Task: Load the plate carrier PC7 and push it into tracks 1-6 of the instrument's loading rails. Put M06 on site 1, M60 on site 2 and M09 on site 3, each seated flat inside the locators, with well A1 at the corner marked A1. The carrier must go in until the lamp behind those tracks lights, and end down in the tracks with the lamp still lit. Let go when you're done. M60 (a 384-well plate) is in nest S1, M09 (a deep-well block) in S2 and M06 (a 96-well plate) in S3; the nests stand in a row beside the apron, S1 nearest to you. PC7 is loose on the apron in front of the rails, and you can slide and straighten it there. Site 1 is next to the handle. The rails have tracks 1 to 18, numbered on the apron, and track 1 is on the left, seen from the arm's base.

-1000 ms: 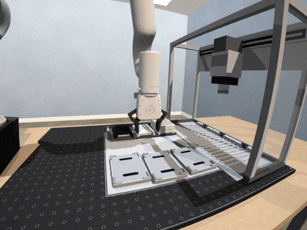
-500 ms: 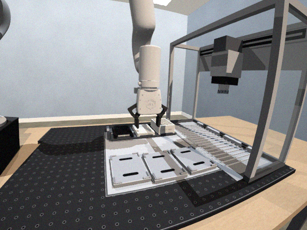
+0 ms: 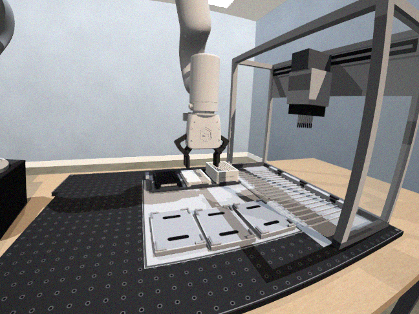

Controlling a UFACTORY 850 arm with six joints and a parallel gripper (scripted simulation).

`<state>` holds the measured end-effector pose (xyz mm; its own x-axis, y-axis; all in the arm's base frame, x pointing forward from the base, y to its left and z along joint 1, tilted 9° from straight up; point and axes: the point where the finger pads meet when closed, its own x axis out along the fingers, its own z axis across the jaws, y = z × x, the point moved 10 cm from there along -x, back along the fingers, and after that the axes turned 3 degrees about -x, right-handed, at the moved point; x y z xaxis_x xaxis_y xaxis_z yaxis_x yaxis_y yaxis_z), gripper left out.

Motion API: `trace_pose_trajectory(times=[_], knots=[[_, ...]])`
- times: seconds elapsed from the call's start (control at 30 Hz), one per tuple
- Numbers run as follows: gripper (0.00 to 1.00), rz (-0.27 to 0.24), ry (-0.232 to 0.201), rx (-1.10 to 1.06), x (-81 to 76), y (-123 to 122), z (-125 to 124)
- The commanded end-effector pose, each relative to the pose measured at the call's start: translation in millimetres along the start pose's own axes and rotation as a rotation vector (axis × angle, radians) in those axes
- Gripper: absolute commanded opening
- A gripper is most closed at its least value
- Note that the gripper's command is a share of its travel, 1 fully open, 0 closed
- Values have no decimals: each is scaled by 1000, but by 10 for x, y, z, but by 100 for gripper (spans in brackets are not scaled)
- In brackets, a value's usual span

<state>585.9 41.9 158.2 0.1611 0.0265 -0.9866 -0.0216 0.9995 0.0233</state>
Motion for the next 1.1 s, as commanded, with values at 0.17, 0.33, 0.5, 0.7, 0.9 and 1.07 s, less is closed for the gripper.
trace_pose_trajectory(times=[0.17,0.33,0.5,0.7,0.9,1.07], knots=[[100,0,-2,0,-113,1,6],[100,0,-2,0,-197,1,6],[100,0,-2,0,-280,1,6],[100,0,-2,0,-345,0,6],[100,0,-2,0,-346,1,6],[100,0,-2,0,-346,200,16]])
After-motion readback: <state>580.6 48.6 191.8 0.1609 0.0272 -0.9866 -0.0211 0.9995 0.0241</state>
